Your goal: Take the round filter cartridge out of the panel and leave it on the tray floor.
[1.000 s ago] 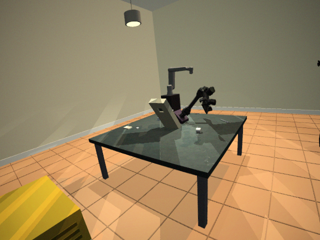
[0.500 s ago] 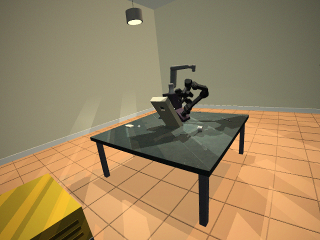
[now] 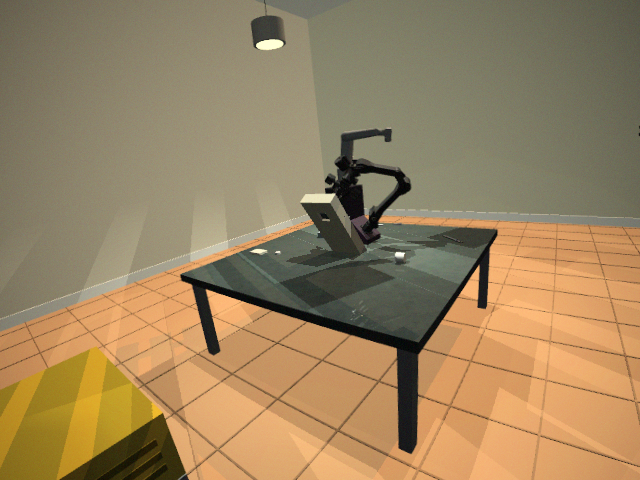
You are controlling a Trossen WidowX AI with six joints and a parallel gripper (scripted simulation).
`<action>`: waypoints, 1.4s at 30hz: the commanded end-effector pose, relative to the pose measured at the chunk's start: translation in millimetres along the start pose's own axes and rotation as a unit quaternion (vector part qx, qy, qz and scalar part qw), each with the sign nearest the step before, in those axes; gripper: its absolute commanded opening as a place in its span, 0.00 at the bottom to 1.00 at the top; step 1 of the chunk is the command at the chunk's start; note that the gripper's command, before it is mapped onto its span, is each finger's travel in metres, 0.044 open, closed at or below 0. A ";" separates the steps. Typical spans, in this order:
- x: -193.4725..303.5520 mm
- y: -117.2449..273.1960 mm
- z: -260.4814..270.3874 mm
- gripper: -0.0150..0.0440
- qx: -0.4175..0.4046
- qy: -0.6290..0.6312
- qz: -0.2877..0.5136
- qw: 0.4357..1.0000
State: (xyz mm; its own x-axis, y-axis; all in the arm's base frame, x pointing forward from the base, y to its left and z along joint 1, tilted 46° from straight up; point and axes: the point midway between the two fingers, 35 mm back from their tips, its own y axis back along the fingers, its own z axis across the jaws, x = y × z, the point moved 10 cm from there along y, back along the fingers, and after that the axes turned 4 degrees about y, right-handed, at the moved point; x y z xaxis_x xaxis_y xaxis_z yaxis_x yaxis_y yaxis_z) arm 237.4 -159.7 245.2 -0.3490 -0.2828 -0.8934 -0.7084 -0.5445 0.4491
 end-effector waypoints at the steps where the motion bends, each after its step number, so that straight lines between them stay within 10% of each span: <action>1: 35.9 10.2 -2.1 0.41 -0.002 -0.043 -0.033 0.999; 42: 31.8 -43.3 -2.3 0.41 -0.002 -0.042 -0.033 0.999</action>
State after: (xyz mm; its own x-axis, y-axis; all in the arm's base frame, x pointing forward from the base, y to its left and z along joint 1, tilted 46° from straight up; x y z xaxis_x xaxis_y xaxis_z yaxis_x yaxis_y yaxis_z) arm 255.0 -151.7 200.2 -0.3460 -0.1829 -0.9202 -0.7309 -0.5624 0.3866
